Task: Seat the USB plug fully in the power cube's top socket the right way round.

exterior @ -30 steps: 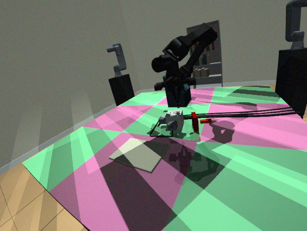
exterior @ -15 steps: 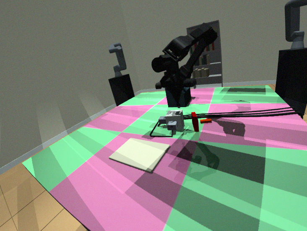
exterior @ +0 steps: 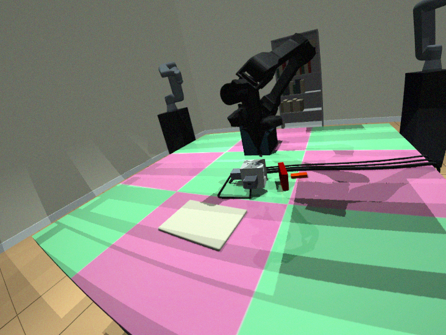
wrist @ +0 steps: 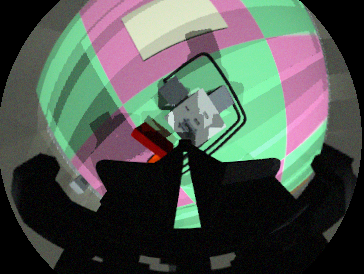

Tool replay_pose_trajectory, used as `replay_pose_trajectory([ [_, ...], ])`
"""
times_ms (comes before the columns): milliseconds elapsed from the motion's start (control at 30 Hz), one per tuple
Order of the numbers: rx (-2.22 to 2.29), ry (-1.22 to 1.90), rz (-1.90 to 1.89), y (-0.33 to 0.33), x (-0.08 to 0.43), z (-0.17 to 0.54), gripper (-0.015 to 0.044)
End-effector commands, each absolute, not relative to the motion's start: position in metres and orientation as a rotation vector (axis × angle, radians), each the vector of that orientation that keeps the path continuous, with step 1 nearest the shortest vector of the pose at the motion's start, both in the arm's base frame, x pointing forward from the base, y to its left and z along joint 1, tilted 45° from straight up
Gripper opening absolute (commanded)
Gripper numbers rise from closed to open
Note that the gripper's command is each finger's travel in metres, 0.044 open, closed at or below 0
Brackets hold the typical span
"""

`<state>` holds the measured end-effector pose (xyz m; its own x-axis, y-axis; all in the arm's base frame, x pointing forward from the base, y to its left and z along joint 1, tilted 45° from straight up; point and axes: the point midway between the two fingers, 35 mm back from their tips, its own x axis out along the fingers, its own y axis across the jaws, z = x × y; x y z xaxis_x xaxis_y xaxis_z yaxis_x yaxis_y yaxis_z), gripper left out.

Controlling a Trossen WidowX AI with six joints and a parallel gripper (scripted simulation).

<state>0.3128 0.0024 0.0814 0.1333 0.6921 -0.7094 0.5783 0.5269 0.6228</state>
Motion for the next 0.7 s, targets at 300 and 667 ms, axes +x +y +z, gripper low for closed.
replay_pose_trajectory([
  [300,1.397,1.594,-0.153,0.0026,0.3128,0.0811,0.0000],
  [667,1.615,1.619,-0.395,0.0026,0.3128,0.0811,0.0000],
])
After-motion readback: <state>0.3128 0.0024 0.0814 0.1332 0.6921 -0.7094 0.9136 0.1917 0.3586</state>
